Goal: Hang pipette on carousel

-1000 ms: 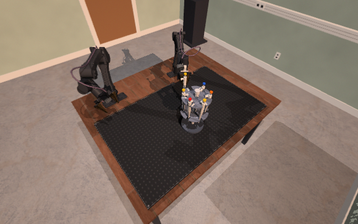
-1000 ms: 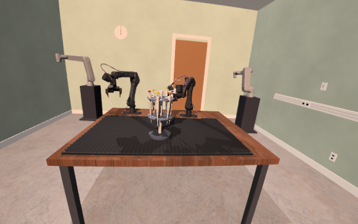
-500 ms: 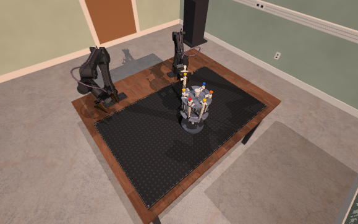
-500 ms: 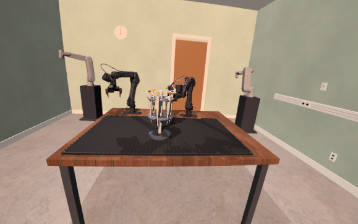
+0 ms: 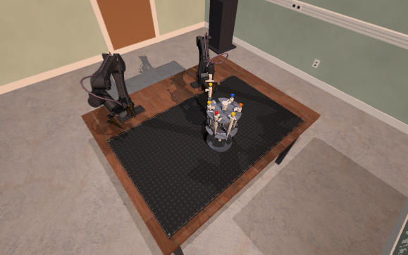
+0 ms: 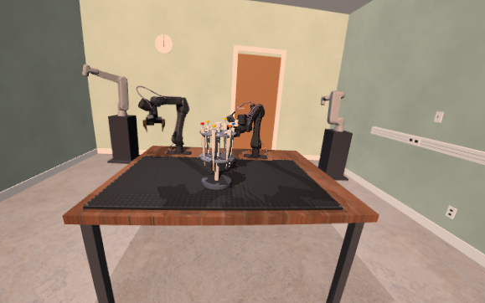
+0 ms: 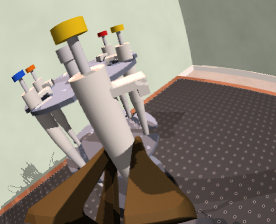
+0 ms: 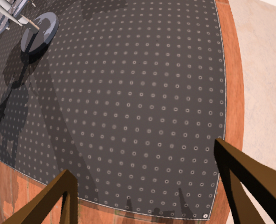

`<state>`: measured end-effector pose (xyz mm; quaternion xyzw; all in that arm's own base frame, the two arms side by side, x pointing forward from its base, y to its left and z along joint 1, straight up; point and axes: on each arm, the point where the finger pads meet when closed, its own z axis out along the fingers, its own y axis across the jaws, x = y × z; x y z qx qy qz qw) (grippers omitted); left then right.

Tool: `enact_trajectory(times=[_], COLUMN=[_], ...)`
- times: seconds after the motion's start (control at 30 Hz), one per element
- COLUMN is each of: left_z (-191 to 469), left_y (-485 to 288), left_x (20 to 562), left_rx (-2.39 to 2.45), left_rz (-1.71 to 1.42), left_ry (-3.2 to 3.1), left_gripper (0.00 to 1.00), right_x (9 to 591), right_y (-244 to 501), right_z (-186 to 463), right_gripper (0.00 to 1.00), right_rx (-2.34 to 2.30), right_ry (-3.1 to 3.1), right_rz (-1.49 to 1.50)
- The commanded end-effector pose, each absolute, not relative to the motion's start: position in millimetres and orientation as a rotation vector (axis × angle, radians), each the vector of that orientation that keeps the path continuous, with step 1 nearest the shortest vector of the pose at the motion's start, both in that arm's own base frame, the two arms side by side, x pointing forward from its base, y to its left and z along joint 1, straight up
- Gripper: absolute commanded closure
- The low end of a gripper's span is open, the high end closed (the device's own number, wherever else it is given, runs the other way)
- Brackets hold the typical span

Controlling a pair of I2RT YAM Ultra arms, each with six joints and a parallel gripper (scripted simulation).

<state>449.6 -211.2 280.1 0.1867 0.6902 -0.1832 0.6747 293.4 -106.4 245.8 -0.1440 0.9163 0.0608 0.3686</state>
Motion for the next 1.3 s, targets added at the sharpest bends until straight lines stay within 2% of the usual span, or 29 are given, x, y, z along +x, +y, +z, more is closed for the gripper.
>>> enact_trajectory(times=[0.0, 1.1, 1.27], left_z=[313, 313, 298], left_y=[-215, -215, -212], left_x=[449, 449, 460], left_rx=[0.401, 0.401, 0.407], left_rz=[-0.422, -0.422, -0.418], left_ry=[1.477, 1.477, 1.517], left_gripper=[0.88, 0.88, 0.88], right_x=[297, 297, 297], right_y=[-109, -109, -109], right_z=[253, 253, 253], right_gripper=[0.0, 0.0, 0.0], right_rx=[-0.379, -0.379, -0.379], right_ry=[2.324, 2.324, 2.324], right_rz=[0.147, 0.147, 0.147])
